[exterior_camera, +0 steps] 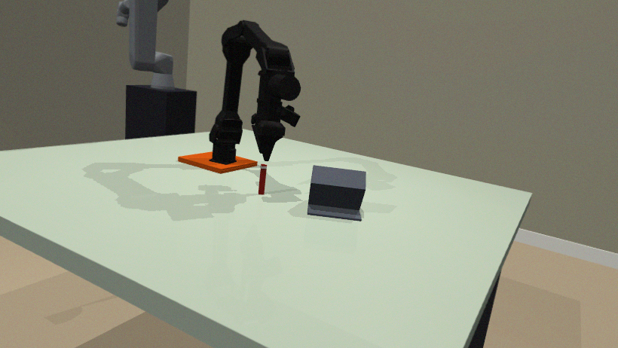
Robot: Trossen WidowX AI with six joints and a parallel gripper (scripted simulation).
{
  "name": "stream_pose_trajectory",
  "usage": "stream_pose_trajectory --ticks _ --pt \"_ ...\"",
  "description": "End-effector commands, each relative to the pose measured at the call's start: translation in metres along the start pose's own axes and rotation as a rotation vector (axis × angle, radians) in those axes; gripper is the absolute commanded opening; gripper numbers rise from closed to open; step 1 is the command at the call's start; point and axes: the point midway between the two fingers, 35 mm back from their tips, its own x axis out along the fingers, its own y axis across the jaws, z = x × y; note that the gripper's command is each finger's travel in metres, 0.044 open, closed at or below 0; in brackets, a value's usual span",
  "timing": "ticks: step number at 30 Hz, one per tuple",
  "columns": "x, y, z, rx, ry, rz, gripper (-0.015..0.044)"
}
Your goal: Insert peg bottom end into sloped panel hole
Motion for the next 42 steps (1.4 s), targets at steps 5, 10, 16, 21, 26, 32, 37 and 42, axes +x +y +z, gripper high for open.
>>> stream_pose_trajectory --ticks 5,10,16,21,26,32,37,42 --pt "0.011 0.002 0.002 0.003 -0.004 0.012 0.044" --pt "0.019 0.002 0.002 0.003 -0.004 0.012 0.044" --pt "0.029 0.002 0.002 0.003 -0.004 0.012 0.044" --pt "0.037 0.002 0.002 0.003 -0.004 0.012 0.044" --pt "0.045 0.002 0.002 0.003 -0.004 0.012 0.044" --pt "0.055 0.003 0.002 0.003 -0.004 0.012 0.044" --pt "0.062 0.004 0.002 0.003 -0.004 0.012 0.044" --pt "0.063 0.004 0.002 0.003 -0.004 0.012 0.044"
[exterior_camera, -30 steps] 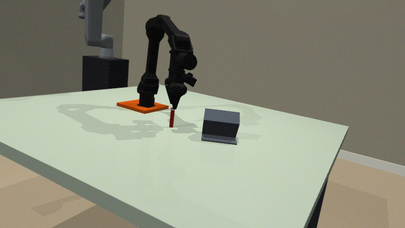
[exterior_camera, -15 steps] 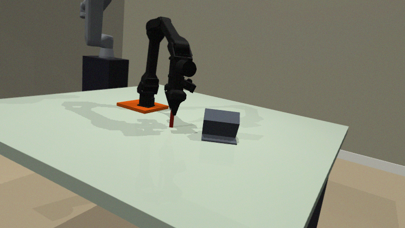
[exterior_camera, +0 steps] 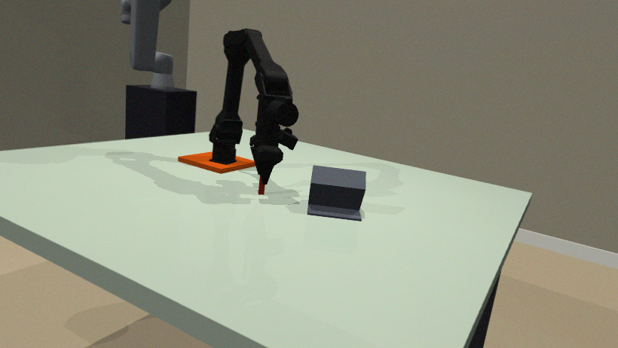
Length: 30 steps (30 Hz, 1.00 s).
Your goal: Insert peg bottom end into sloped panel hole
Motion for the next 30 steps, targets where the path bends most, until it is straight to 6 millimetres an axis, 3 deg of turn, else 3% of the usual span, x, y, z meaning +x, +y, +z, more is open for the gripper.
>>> stream_pose_trajectory --ticks 1,2,17,24,30 --pt "0.0036 0.0026 0.0001 0.005 -0.003 0.008 0.044" --pt "0.0036 0.0026 0.0002 0.005 -0.003 0.008 0.044" --pt "0.0007 0.0001 0.0 0.0 0.0 0.0 0.0046" --pt "0.0007 0.0001 0.0 0.0 0.0 0.0 0.0" --pt "-0.0027 -0.0004 0.0001 0.0 0.0 0.0 0.0"
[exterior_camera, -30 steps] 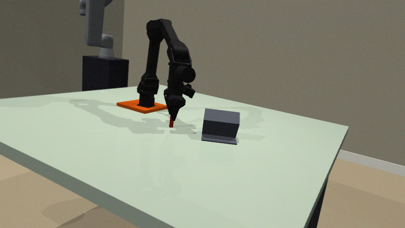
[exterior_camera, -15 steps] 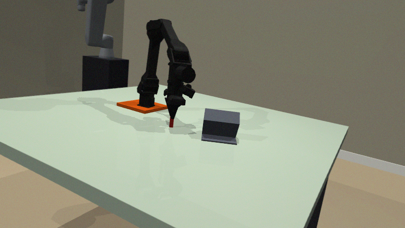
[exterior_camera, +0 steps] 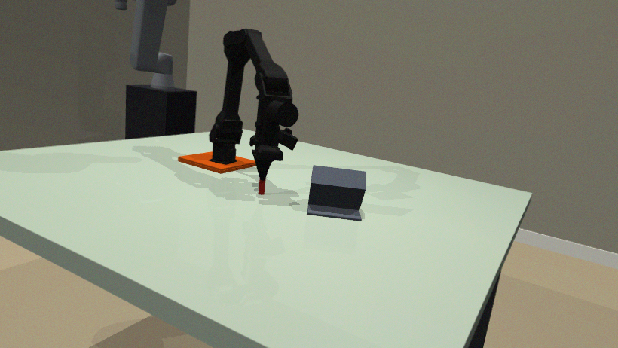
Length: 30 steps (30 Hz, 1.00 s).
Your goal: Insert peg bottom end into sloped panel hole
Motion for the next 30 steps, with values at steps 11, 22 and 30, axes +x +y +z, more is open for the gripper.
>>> stream_pose_trajectory --ticks 11,22,30 --pt "-0.042 -0.003 0.001 0.003 -0.002 0.002 0.0" --pt "-0.079 -0.002 -0.001 0.005 -0.003 0.006 0.0" --pt "-0.078 -0.003 0.003 -0.028 0.016 -0.003 0.0"
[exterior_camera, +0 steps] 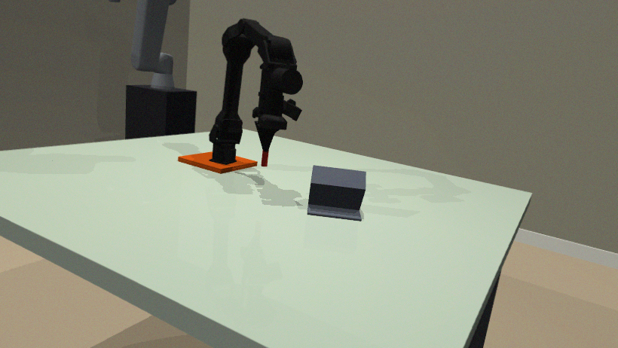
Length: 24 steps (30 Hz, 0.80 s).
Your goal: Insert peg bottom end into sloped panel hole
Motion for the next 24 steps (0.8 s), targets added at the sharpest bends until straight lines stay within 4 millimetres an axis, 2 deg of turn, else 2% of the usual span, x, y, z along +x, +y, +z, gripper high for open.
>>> stream_pose_trajectory --ticks 1,24 --pt "-0.002 -0.001 0.003 -0.032 0.017 -0.011 0.0" --pt "0.002 -0.004 0.024 -0.202 0.116 -0.064 0.0"
